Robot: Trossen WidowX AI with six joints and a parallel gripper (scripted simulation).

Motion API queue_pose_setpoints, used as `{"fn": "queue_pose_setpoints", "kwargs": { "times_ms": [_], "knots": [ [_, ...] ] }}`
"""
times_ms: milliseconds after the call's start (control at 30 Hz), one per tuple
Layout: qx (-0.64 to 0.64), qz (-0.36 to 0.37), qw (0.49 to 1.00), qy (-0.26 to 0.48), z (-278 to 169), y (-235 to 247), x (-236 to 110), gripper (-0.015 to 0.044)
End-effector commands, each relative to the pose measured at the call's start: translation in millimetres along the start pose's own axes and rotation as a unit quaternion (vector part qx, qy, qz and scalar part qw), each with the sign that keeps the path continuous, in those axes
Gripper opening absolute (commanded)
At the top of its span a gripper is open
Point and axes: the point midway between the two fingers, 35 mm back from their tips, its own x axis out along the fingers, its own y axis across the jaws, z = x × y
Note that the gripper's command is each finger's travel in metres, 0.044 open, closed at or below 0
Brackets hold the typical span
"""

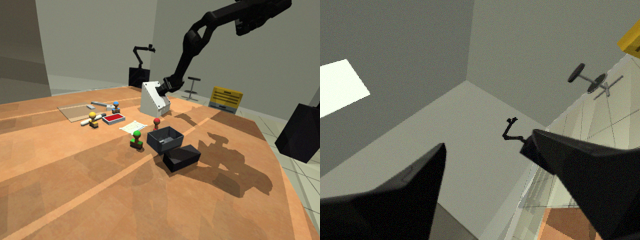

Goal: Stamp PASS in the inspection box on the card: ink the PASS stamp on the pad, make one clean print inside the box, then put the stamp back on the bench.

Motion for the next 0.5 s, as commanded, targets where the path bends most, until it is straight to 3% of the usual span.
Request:
{"fn": "queue_pose_setpoints", "kwargs": {
  "times_ms": [0,200,467],
  "knots": [
    [0.000,-0.002,1.000,0.000,0,-1,0,0.0374],
    [0.012,-0.095,0.995,-0.019,15,-56,9,0.0216],
    [0.041,-0.274,0.960,-0.047,28,-156,-14,0.0211]
  ]
}}
